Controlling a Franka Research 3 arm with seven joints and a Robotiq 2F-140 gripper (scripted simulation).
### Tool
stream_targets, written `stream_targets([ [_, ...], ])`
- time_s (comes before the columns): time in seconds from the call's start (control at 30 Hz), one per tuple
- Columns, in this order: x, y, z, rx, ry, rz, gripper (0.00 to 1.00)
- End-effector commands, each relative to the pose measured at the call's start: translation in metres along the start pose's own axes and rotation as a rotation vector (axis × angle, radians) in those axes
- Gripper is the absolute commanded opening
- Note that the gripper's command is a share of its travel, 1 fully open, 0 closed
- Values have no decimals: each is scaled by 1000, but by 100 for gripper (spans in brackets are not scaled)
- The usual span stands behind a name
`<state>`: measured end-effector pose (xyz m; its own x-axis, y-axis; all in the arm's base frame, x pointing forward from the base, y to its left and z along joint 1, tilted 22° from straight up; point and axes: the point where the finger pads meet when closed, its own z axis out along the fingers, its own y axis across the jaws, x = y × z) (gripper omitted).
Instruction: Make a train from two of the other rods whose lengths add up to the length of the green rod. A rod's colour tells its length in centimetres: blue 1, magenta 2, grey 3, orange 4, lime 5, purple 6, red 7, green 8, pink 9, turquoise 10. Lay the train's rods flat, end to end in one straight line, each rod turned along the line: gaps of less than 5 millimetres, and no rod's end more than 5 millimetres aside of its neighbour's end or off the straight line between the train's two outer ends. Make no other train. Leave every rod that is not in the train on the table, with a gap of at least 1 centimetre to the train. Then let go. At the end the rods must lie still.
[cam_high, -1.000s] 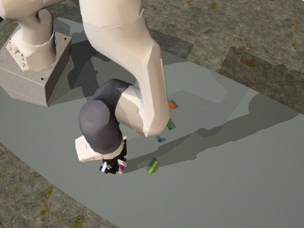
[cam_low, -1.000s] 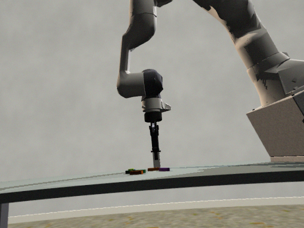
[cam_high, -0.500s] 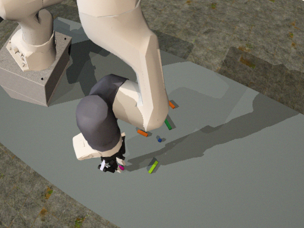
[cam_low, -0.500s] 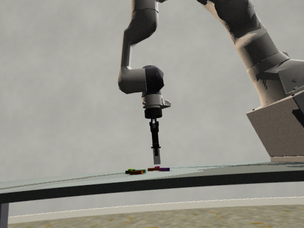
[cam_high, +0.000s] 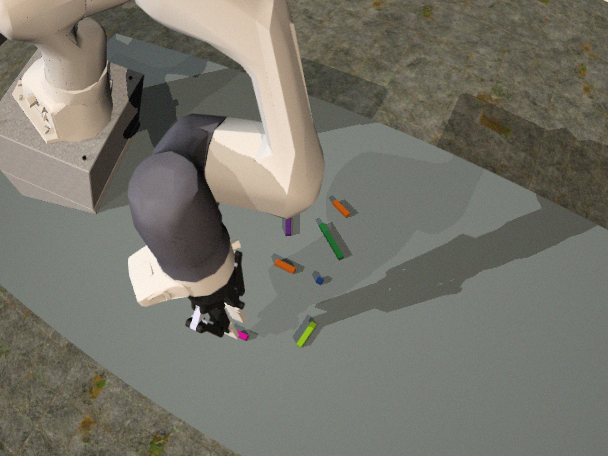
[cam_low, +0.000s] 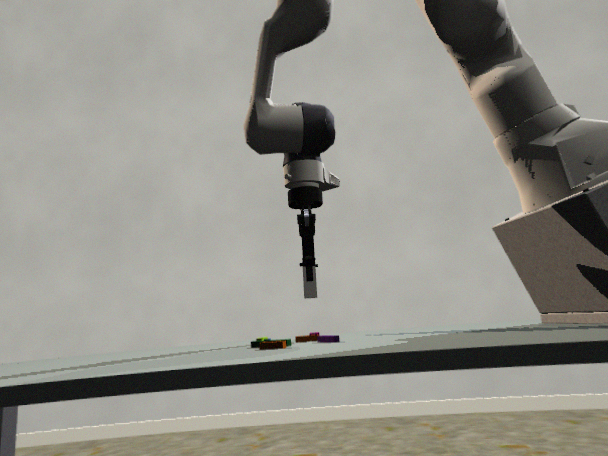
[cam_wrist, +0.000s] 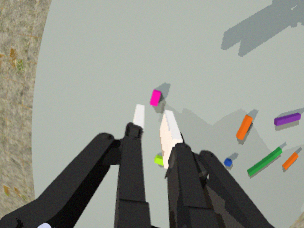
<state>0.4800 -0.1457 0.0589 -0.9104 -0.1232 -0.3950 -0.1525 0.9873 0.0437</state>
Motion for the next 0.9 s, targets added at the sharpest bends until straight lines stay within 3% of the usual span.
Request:
stream_targets([
  [0.0,1,4,-8,-15,28,64,15],
  [0.13,1,4,-10,-15,28,64,15],
  [0.17,1,4,-10,-15,28,64,100],
  [0.87,0,4,-10,-15,28,62,100],
])
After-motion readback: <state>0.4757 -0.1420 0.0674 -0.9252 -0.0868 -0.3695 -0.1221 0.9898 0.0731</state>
